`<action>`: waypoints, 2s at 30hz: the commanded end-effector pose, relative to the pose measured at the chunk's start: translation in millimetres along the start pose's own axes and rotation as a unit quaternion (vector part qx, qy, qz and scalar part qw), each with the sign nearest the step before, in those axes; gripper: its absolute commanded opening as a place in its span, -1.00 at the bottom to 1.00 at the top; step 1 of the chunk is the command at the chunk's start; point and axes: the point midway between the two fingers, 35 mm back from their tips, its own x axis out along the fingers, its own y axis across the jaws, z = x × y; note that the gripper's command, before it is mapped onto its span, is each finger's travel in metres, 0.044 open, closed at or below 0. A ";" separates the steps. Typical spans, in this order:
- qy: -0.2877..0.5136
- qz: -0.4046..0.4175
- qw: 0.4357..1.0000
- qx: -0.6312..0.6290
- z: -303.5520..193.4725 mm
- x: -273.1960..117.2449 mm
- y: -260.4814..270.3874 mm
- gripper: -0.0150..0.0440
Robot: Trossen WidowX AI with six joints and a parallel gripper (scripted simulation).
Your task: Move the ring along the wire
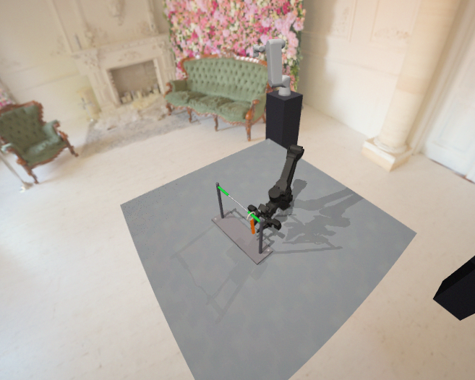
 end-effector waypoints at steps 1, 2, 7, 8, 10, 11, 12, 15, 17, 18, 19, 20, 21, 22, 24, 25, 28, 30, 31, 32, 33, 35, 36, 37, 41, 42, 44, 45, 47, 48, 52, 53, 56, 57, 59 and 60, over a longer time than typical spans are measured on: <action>0.005 -0.002 1.000 0.001 -5.8 -9.5 -1.1 0.05; 0.005 -0.002 1.000 0.001 -6.0 -11.4 -1.1 0.05; 0.006 -0.002 1.000 0.001 -7.4 -20.5 -1.7 0.05; 0.006 -0.003 1.000 0.001 -7.8 -22.3 -1.8 0.05; 0.006 -0.003 1.000 0.001 -8.3 -24.7 -2.0 0.05; 0.006 -0.003 1.000 0.001 -8.4 -25.0 -2.1 0.05; 0.006 -0.003 1.000 0.001 -8.4 -25.0 -2.1 0.05; 0.006 -0.003 1.000 0.001 -8.4 -25.0 -2.1 0.05; 0.006 -0.003 1.000 0.001 -8.4 -25.0 -2.1 0.05; 0.006 -0.003 1.000 0.001 -8.4 -25.0 -2.1 0.05; 0.006 -0.003 1.000 0.001 -8.4 -25.0 -2.1 0.05; 0.006 -0.003 1.000 0.001 -8.4 -25.0 -2.1 0.05; 0.006 -0.003 1.000 0.001 -8.4 -25.0 -2.1 0.05; 0.006 -0.003 1.000 0.001 -8.4 -25.0 -2.1 0.05; 0.006 -0.003 1.000 0.001 -8.4 -25.0 -2.1 0.05; 0.006 -0.003 1.000 0.001 -8.4 -25.0 -2.1 0.05; 0.006 -0.003 1.000 0.001 -8.4 -25.0 -2.1 0.05; 0.006 -0.003 1.000 0.001 -8.4 -25.0 -2.1 0.05; 0.006 -0.003 1.000 0.001 -8.4 -25.0 -2.1 0.05; 0.006 -0.003 1.000 0.001 -8.4 -25.0 -2.1 0.05; 0.006 -0.003 1.000 0.001 -8.4 -25.0 -2.1 0.05; 0.006 -0.003 1.000 0.001 -8.4 -25.0 -2.1 0.05; 0.006 -0.003 1.000 0.001 -8.4 -25.0 -2.1 0.05; 0.006 -0.003 1.000 0.001 -8.4 -25.0 -2.1 0.05; 0.002 0.000 1.000 0.000 -4.7 -25.9 -0.9 0.14; 0.003 0.000 1.000 0.000 -4.4 -28.7 -0.7 0.23; 0.003 0.000 1.000 0.000 -3.8 -39.6 -0.3 0.41; 0.003 0.000 1.000 0.001 -3.8 -45.7 -0.3 0.50; 0.003 0.000 1.000 0.000 -4.6 -57.9 -1.1 0.67; 0.004 0.000 1.000 0.000 -5.4 -63.9 -1.8 0.76; 0.004 0.000 1.000 0.000 -6.9 -72.4 -3.2 1.00; 0.004 0.000 1.000 0.000 -6.9 -72.4 -3.2 1.00; 0.004 0.000 1.000 0.000 -6.9 -72.4 -3.2 1.00; 0.004 0.000 1.000 0.000 -6.9 -72.4 -3.2 1.00; 0.004 0.000 1.000 0.000 -6.9 -72.4 -3.2 1.00; 0.004 0.000 1.000 0.000 -6.9 -72.4 -3.2 1.00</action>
